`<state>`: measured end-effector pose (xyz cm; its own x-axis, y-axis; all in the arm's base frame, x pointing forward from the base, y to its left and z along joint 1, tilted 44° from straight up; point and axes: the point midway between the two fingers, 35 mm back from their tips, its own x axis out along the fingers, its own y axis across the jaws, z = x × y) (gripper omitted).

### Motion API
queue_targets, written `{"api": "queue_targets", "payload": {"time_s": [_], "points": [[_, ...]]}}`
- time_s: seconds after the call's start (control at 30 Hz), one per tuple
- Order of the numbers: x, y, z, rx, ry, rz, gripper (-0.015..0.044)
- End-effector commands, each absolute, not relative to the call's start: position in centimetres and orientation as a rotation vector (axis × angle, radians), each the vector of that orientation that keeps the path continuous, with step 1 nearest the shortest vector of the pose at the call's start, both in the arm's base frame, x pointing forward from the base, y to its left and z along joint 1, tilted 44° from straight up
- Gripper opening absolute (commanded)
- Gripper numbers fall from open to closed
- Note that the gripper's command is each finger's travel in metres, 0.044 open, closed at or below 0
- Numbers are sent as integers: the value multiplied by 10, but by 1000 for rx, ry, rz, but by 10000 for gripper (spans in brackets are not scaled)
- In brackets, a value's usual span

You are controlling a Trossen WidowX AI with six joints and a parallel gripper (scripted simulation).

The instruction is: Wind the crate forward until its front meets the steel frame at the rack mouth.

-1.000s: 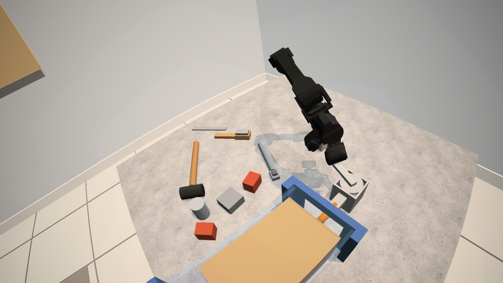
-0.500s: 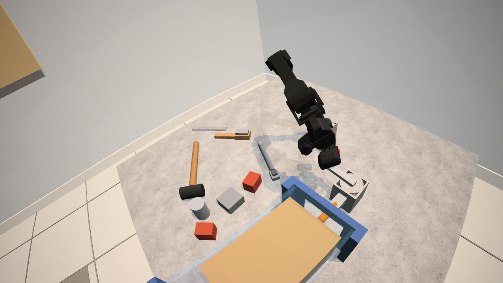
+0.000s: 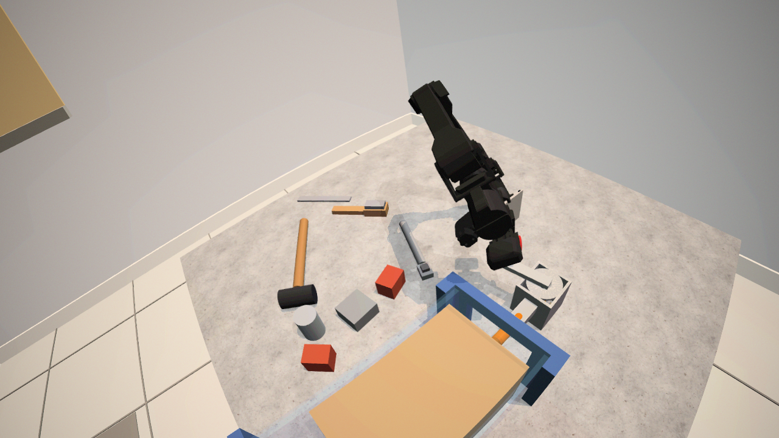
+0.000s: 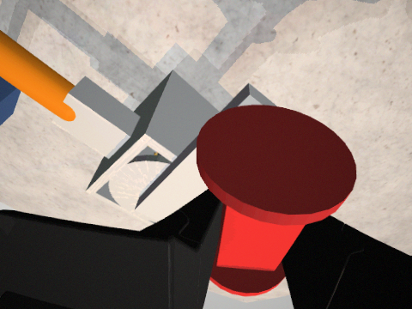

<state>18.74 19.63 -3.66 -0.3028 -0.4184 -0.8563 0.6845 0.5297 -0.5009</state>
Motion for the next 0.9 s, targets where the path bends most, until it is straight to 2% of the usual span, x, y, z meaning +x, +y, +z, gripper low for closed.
{"api": "queue_targets", "payload": {"time_s": [0.0,0.87], "points": [[206,199,-42,259,1493,-1086,0],[238,217,-56,261,1491,-1084,0]]}}
